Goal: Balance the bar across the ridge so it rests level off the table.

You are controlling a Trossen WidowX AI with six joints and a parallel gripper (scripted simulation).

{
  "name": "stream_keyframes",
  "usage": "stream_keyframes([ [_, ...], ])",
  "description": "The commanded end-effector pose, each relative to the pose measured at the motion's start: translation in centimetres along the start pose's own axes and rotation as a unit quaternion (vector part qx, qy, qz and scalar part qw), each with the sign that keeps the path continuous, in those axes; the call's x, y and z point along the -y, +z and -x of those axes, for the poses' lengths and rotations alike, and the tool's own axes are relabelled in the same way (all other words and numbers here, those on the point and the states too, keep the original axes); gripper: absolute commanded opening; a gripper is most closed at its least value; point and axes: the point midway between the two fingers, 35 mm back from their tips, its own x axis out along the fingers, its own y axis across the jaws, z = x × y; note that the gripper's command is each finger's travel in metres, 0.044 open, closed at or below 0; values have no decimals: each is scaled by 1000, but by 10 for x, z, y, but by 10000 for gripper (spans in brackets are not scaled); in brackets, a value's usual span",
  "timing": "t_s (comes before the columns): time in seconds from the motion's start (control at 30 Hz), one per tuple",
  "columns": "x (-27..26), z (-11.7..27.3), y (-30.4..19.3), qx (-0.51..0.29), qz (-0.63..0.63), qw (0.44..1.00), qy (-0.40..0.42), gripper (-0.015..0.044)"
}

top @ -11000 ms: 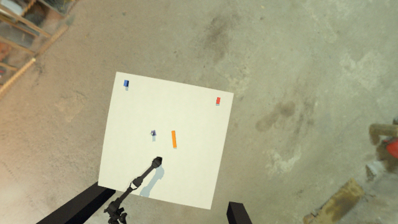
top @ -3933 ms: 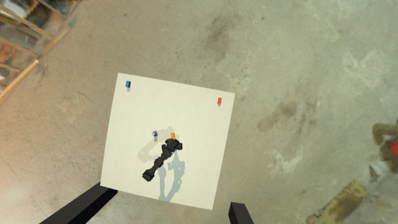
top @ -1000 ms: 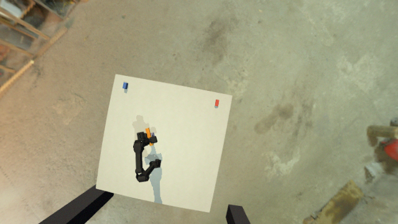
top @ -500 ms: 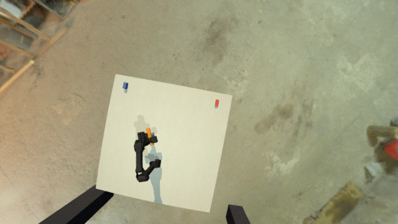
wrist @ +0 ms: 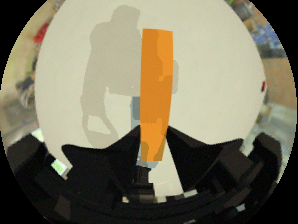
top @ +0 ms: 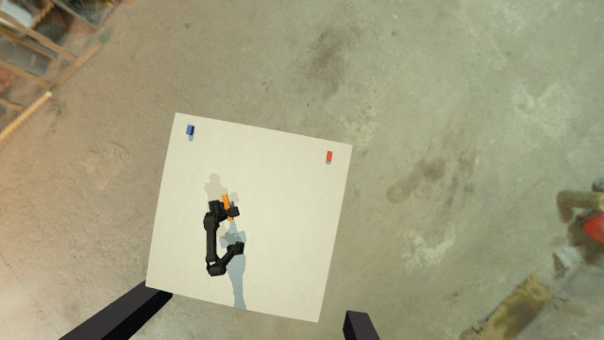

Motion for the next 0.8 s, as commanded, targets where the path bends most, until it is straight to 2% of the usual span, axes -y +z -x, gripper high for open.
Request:
stream_keyframes([
  [0.0, 0, 0, 0, 1, -1, 1000, 1, 0],
  [0.77, 0, -2, 1, 1, -1, 1000, 1, 0],
])
